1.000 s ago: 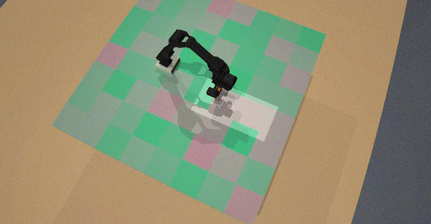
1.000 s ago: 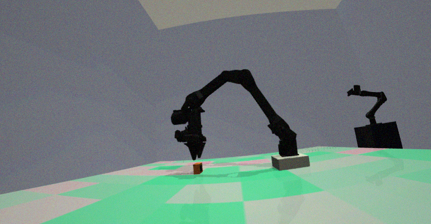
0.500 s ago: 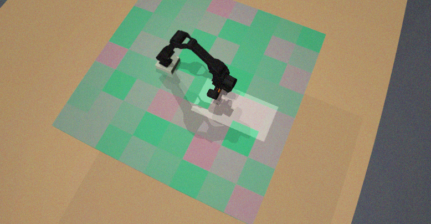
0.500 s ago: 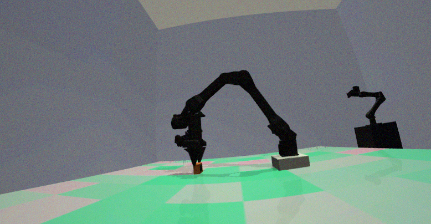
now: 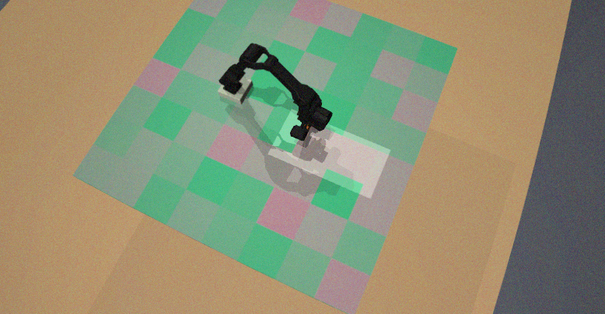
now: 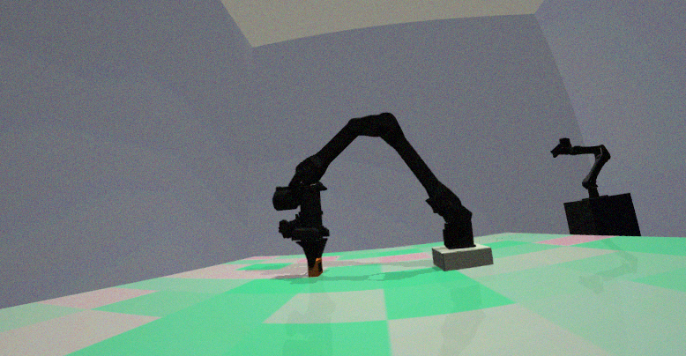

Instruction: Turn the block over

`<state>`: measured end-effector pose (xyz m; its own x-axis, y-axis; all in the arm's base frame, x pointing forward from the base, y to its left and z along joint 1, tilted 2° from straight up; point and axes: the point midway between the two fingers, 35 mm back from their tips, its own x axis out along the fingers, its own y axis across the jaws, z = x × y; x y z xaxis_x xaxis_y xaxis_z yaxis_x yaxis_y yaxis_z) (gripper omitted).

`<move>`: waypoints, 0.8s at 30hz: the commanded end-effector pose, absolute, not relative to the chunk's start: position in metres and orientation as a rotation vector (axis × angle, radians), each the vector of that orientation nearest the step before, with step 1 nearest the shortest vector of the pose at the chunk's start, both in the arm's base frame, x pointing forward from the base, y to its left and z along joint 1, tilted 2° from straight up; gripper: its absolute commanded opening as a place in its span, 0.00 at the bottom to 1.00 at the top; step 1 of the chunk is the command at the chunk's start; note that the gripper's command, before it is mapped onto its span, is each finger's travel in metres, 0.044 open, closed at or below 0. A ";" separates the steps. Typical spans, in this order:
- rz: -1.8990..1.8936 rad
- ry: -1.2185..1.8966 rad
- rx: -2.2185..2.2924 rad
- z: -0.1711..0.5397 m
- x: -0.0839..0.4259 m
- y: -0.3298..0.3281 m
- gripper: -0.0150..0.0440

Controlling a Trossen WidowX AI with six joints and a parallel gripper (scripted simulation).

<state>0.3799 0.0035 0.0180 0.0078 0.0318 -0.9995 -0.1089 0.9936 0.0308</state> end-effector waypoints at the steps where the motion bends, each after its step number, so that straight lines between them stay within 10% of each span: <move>1: 0.108 1.562 -0.062 0.017 0.379 0.003 0.68; 17: 0.108 1.562 -0.062 0.017 0.379 0.003 0.50; 24: 0.108 1.562 -0.063 0.047 0.379 0.002 0.25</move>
<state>0.3756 0.0032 0.0292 -0.0149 0.0315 -0.9994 -0.1072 0.9937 0.0330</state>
